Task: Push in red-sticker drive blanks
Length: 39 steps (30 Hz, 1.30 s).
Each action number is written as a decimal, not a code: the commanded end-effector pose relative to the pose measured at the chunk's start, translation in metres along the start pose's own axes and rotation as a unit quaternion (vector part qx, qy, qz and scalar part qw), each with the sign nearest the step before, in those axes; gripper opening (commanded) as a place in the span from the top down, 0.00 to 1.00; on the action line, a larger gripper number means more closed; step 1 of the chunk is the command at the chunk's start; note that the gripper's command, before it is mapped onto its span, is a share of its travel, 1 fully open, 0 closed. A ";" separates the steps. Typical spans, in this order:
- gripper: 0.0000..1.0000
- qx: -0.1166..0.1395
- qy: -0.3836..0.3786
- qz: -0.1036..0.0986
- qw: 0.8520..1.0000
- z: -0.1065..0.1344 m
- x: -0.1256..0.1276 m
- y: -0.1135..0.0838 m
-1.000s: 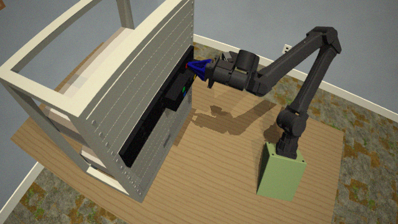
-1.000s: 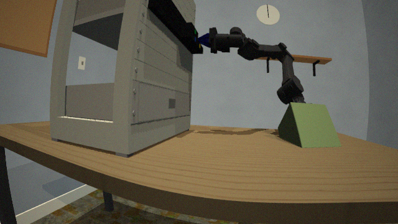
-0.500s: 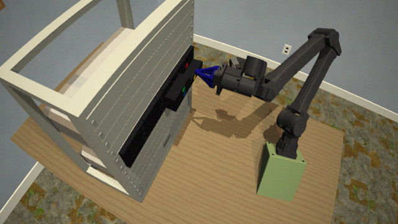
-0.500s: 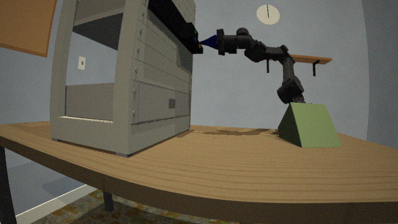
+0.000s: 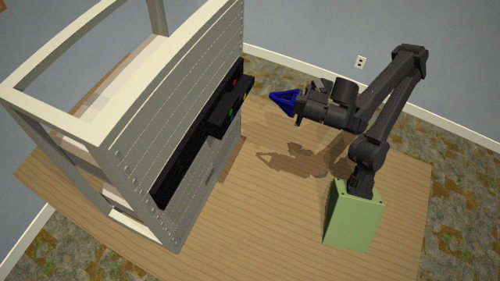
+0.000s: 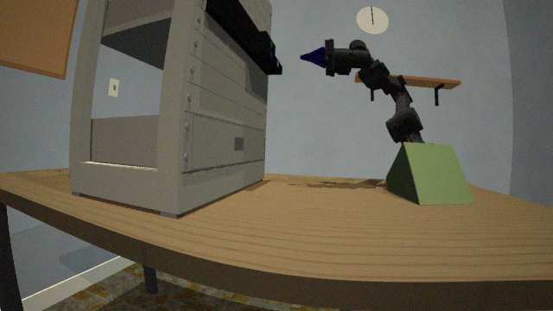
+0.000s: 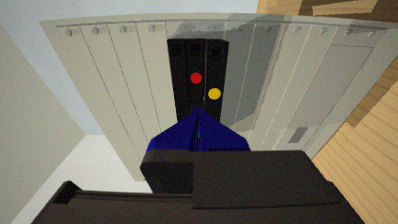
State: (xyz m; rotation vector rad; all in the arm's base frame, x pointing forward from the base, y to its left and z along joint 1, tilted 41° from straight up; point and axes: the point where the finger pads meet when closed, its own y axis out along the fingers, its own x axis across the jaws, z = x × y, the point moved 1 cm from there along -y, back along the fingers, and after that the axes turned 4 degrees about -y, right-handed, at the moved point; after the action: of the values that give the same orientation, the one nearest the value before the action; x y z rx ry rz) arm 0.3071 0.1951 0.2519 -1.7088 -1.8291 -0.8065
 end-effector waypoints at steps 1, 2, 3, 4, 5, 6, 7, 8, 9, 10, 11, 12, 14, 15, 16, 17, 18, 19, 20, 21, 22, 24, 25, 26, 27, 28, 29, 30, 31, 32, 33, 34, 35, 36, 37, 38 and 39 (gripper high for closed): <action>1.00 -0.001 -0.002 -0.008 1.000 -0.002 0.006 -0.005; 1.00 0.000 -0.004 -0.007 1.000 -0.002 0.005 -0.006; 1.00 0.001 -0.005 -0.006 1.000 -0.001 0.005 -0.009; 1.00 0.002 -0.008 -0.005 1.000 0.000 0.004 -0.012; 1.00 0.004 -0.010 -0.004 1.000 0.000 0.003 -0.016; 1.00 0.003 -0.010 -0.004 1.000 0.000 0.003 -0.021; 1.00 0.003 -0.010 -0.004 1.000 -0.001 0.004 -0.027; 1.00 0.003 -0.010 -0.004 1.000 -0.001 0.004 -0.033; 1.00 0.003 -0.010 -0.004 1.000 -0.001 0.004 -0.033; 1.00 0.003 -0.010 -0.004 1.000 -0.001 0.004 -0.033; 1.00 0.003 -0.010 -0.004 1.000 -0.001 0.004 -0.039; 1.00 0.003 -0.010 -0.004 1.000 -0.002 0.004 -0.046; 1.00 -0.001 -0.001 -0.007 1.000 -0.005 0.006 -0.060; 1.00 -0.002 0.002 -0.008 1.000 -0.006 0.006 -0.066; 1.00 -0.002 0.002 -0.007 1.000 -0.006 0.006 -0.073; 1.00 -0.001 0.002 -0.007 1.000 -0.007 0.006 -0.079; 1.00 -0.001 0.002 -0.007 1.000 -0.007 0.006 -0.085; 1.00 -0.001 0.002 -0.007 1.000 -0.007 0.006 -0.090; 1.00 -0.001 0.002 -0.006 1.000 -0.007 0.006 -0.094; 1.00 0.003 -0.010 -0.004 1.000 -0.002 0.004 -0.098; 1.00 0.003 -0.010 -0.004 1.000 -0.002 0.004 -0.101; 1.00 0.003 -0.010 -0.004 1.000 -0.002 0.004 -0.106; 1.00 0.003 -0.010 -0.004 1.000 -0.002 0.005 -0.108; 1.00 0.003 -0.010 -0.004 1.000 -0.002 0.005 -0.108; 1.00 0.003 -0.010 -0.004 1.000 -0.002 0.005 -0.108; 1.00 -0.002 0.003 -0.004 1.000 -0.006 0.016 -0.105; 1.00 -0.001 0.001 -0.004 1.000 -0.006 0.014 -0.106; 1.00 0.000 0.000 -0.005 1.000 -0.005 0.013 -0.107; 1.00 0.000 0.000 -0.005 1.000 -0.005 0.013 -0.107; 1.00 0.000 0.000 -0.005 1.000 -0.005 0.013 -0.107; 1.00 -0.001 0.000 -0.005 1.000 -0.005 0.013 -0.107; 1.00 -0.001 0.000 -0.005 1.000 -0.005 0.013 -0.107; 1.00 -0.001 0.000 -0.005 1.000 -0.005 0.013 -0.107; 1.00 -0.001 0.000 -0.005 1.000 -0.005 0.013 -0.107; 1.00 -0.001 0.000 -0.005 1.000 -0.005 0.013 -0.107; 1.00 -0.001 0.000 -0.005 1.000 -0.005 0.013 -0.107; 1.00 -0.001 0.000 -0.005 1.000 -0.005 0.013 -0.107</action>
State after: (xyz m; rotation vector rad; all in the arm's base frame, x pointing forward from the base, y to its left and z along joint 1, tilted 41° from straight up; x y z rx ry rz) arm 0.2002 0.1884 0.2495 -1.7026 -1.8243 -0.8104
